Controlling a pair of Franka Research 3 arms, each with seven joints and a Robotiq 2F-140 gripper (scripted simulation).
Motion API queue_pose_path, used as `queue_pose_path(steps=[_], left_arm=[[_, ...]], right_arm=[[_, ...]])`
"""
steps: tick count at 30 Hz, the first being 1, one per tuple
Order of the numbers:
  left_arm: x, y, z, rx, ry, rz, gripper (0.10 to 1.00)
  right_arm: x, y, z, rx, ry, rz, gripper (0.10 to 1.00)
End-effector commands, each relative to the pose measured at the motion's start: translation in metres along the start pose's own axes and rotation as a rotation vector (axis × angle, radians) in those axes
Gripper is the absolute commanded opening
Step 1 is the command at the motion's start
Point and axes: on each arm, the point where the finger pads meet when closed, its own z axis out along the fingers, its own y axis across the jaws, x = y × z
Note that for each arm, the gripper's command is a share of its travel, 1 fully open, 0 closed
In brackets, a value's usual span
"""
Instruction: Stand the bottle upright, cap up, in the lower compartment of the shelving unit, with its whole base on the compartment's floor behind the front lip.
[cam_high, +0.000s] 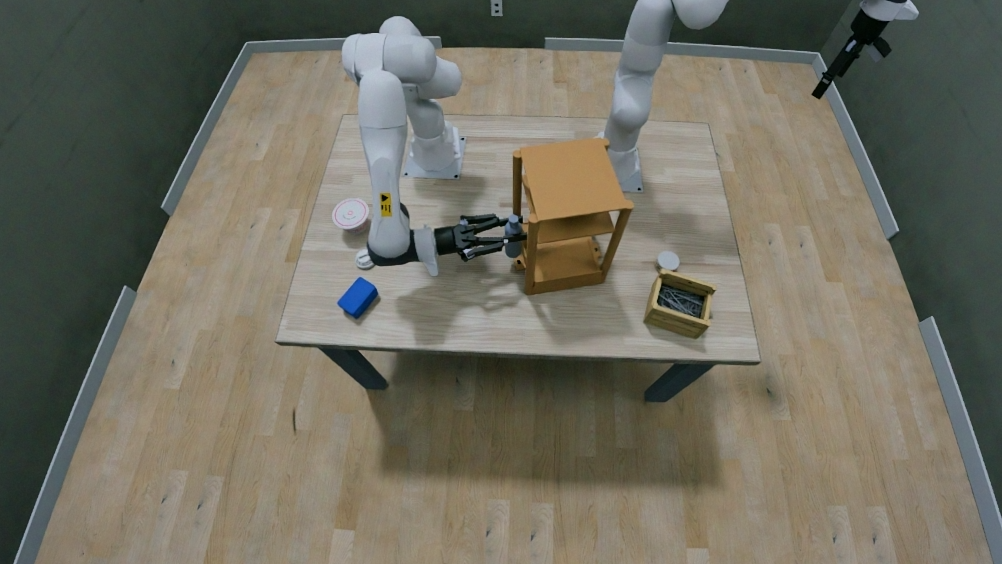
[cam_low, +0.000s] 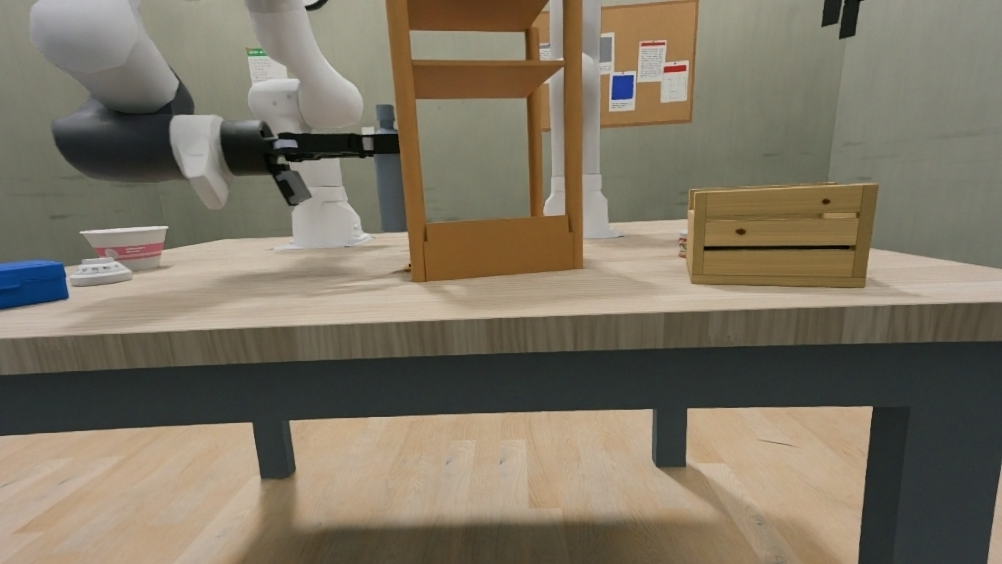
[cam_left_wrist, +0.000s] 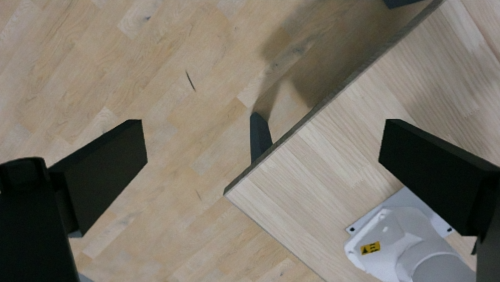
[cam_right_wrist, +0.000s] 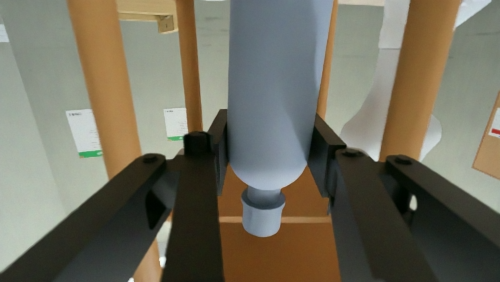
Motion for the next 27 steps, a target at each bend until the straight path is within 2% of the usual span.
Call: queue_pose_path(steps=[1, 3, 18, 27], left_arm=[[0.0, 0.0, 0.0, 0.0, 0.0, 0.0, 1.0], [0.0, 0.0, 0.0, 0.0, 0.0, 0.0, 1.0], [0.0, 0.0, 0.0, 0.0, 0.0, 0.0, 1.0], [0.0, 0.0, 0.0, 0.0, 0.0, 0.0, 1.0]], right_arm=[[0.0, -0.004, 0.011, 0.009, 0.004, -0.004, 0.099], [0.0, -0.004, 0.011, 0.009, 0.004, -0.004, 0.099], [0.0, -0.004, 0.054, 0.009, 0.004, -0.004, 0.099], [0.0, -0.004, 0.068, 0.009, 0.004, -0.004, 0.099]])
